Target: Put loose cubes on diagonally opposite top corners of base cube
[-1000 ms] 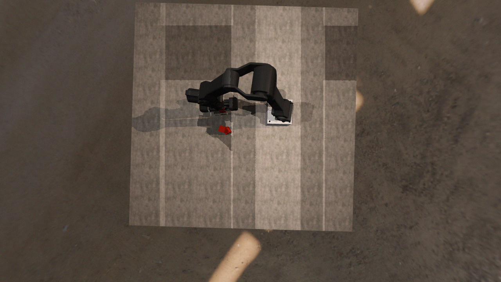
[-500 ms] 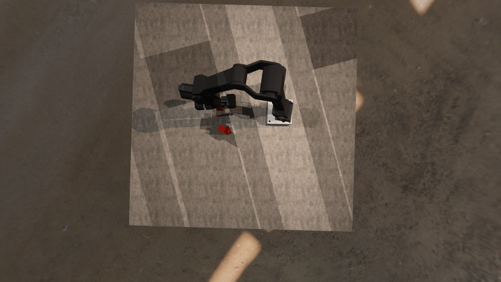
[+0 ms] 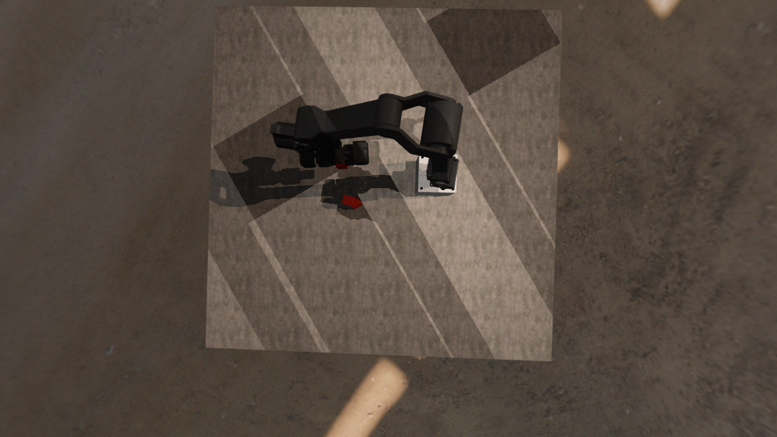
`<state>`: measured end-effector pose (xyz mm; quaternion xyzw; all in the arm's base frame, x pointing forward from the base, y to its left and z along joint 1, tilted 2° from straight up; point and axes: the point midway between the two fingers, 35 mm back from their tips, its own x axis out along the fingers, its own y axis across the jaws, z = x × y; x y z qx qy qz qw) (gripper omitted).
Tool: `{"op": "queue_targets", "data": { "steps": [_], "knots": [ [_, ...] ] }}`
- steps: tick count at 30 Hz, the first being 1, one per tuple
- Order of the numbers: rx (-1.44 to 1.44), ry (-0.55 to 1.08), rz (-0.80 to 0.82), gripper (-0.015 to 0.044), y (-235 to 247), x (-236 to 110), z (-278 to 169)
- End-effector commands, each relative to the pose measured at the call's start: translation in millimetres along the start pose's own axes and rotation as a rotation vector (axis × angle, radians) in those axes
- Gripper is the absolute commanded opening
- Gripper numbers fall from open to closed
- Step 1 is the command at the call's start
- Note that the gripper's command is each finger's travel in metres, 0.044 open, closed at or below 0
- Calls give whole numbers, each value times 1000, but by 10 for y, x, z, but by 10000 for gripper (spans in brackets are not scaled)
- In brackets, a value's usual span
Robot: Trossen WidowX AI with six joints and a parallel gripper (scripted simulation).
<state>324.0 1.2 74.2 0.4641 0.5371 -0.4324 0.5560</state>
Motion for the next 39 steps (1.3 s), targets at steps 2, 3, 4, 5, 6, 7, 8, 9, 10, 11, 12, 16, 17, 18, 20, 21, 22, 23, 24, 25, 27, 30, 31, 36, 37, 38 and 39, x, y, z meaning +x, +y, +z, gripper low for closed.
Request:
{"op": "queue_targets", "data": {
  "steps": [2, 3, 4, 5, 6, 7, 8, 9, 10, 11, 12, 16, 17, 18, 20, 21, 22, 23, 24, 25, 27, 30, 31, 36, 37, 38, 39],
  "knots": [
    [-45, 2, 4, 105, -8, -48, -53],
    [-74, 2, 4, 105, -11, -45, -87],
    [-103, 2, 4, 105, -14, -42, -120],
    [-132, 3, 4, 105, -17, -39, -153],
    [-160, 3, 4, 105, -21, -37, -186],
    [-189, 3, 4, 105, -25, -34, -218],
    [-218, 3, 4, 105, -30, -31, -251],
    [-247, 4, 4, 105, -34, -28, -284],
    [-276, 4, 4, 105, -40, -25, -316],
    [-305, 4, 4, 105, -45, -23, -348],
    [-333, 4, 4, 105, -51, -20, -381],
    [-449, 5, 4, 105, -78, -8, -508],
    [-478, 6, 4, 105, -86, -6, -539],
    [-506, 6, 4, 105, -94, -3, -570],
    [-564, 6, 4, 105, -110, 3, -632],
    [-593, 7, 4, 105, -119, 6, -663],
    [-622, 7, 5, 105, -128, 8, -693],
    [-651, 7, 5, 105, -138, 11, -724],
    [-680, 7, 5, 105, -148, 14, -754],
    [-708, 8, 5, 105, -158, 17, -784],
    [-766, 8, 5, 105, -179, 23, -843],
    [-853, 9, 6, 105, -213, 31, -931],
    [-881, 9, 6, 105, -225, 34, -960],
    [-1026, 10, 7, 105, -289, 48, -1101],
    [-1055, 11, 7, 105, -302, 51, -1128],
    [-1083, 11, 8, 105, -316, 54, -1155],
    [-1112, 11, 8, 105, -330, 57, -1183]
  ]
}}
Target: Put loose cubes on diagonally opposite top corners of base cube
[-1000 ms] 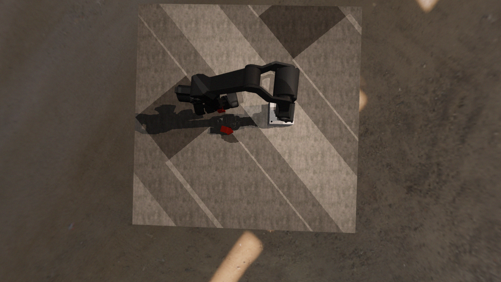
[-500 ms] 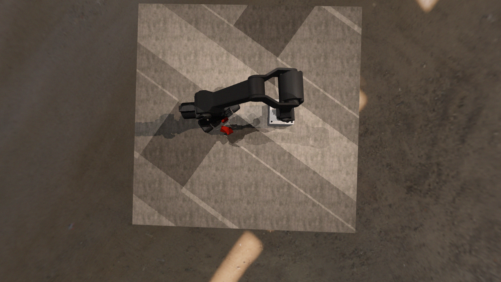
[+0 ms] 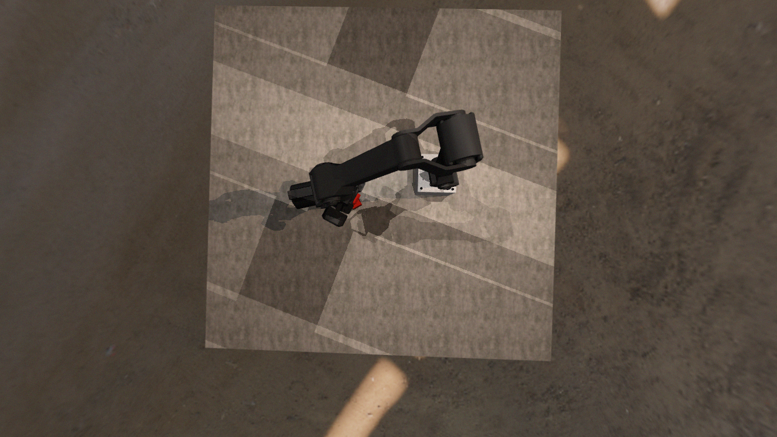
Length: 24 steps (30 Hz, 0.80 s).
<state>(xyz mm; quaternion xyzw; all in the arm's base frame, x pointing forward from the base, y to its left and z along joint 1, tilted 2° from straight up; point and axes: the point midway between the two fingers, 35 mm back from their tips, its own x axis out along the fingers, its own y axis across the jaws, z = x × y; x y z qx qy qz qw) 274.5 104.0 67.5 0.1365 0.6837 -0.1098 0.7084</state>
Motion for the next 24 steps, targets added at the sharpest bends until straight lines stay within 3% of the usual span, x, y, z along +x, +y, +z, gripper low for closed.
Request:
{"op": "queue_targets", "data": {
  "steps": [1, 10, 24],
  "knots": [
    [-118, -6, 2, 105, 60, 0, -103],
    [-219, -6, 2, 105, 111, 17, -195],
    [-225, -5, 2, 105, 105, 314, -203]
  ]
}}
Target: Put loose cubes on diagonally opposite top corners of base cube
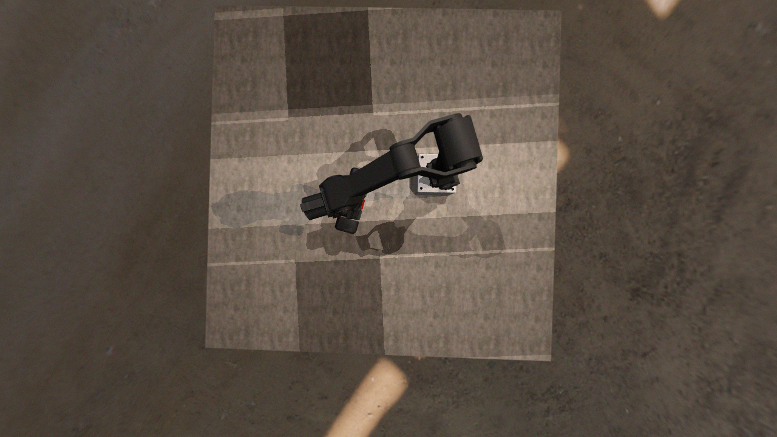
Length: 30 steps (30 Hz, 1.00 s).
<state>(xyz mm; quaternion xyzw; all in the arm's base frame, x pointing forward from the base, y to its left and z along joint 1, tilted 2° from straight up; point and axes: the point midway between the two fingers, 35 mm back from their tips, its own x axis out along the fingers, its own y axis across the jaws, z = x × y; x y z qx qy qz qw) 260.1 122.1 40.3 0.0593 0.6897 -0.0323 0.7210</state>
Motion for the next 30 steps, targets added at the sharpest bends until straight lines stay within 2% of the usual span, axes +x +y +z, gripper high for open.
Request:
{"op": "queue_targets", "data": {
  "steps": [1, 9, 21, 30],
  "knots": [
    [-4, 0, -4, 105, -4, 42, 1],
    [-4, 0, -4, 105, -3, 59, 2],
    [0, 0, -4, 105, 4, 335, 14],
    [0, 0, -4, 105, 4, 339, 14]
  ]
}}
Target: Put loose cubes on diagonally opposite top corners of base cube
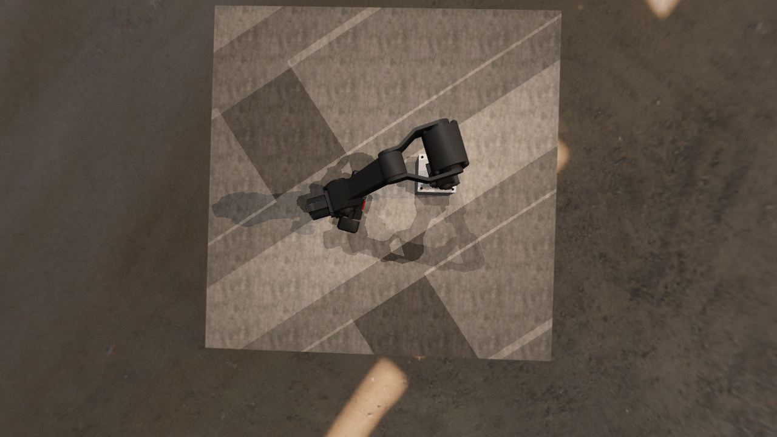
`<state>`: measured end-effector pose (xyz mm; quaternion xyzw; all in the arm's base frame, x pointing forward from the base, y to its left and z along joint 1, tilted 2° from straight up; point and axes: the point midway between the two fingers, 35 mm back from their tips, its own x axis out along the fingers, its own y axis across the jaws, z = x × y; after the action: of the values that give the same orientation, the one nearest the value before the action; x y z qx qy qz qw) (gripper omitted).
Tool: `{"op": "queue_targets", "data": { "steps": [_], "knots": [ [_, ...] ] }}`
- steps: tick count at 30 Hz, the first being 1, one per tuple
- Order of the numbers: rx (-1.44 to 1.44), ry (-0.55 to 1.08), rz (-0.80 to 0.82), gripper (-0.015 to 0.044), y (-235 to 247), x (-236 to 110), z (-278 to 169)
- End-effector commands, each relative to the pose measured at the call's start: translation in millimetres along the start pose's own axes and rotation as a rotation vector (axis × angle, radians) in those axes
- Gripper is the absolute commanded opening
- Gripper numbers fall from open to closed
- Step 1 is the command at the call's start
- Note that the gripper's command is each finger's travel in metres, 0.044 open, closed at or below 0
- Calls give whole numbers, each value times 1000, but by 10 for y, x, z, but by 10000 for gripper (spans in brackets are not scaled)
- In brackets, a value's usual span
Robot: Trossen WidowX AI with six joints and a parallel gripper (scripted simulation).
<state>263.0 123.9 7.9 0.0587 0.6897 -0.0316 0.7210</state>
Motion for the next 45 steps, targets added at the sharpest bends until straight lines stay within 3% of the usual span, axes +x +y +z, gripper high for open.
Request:
{"op": "queue_targets", "data": {
  "steps": [1, 19, 23, 45],
  "knots": [
    [2, 0, -4, 105, -4, 14, 1],
    [3, 0, -4, 105, -4, 28, 0],
    [3, 0, -4, 205, -4, 28, 0],
    [1, 1, -1, 205, 1, -245, -1]
  ]
}}
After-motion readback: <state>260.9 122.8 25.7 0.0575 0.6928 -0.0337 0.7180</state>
